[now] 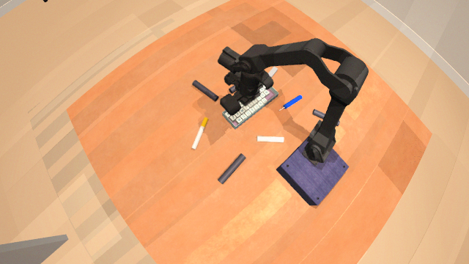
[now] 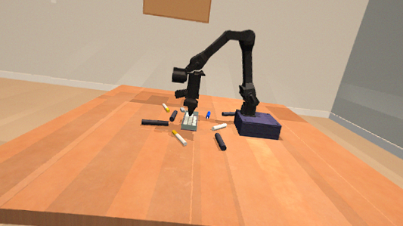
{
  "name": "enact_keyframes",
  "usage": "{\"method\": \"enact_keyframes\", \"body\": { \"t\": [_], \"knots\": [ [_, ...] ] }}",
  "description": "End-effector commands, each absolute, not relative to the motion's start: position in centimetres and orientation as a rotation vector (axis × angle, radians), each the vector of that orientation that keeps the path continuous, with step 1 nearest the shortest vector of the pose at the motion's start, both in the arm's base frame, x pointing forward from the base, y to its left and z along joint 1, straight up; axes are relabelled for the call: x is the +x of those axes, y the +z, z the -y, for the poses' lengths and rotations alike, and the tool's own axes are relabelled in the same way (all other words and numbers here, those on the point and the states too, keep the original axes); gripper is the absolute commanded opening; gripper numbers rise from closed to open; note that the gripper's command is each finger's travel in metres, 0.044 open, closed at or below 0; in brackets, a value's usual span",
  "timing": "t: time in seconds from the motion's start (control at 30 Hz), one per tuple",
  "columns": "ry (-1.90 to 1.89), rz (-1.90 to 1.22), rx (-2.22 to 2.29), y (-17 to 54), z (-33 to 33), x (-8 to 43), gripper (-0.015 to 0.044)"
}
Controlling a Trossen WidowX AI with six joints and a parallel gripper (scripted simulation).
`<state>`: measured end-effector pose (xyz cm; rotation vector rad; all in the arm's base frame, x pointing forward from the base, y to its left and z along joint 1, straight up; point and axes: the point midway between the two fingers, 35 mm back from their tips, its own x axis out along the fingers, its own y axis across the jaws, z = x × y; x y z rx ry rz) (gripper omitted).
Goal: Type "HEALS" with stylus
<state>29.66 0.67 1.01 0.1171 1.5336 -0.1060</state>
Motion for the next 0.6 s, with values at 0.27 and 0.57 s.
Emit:
{"method": "enact_keyframes", "body": {
  "t": [0.27, 0.57],
  "knots": [
    [-0.109, -1.538, 0.113, 0.9, 2.1, 28.8, 0.0],
    [-0.118, -1.538, 0.114, 0.9, 7.6, 28.2, 0.0]
  ]
}}
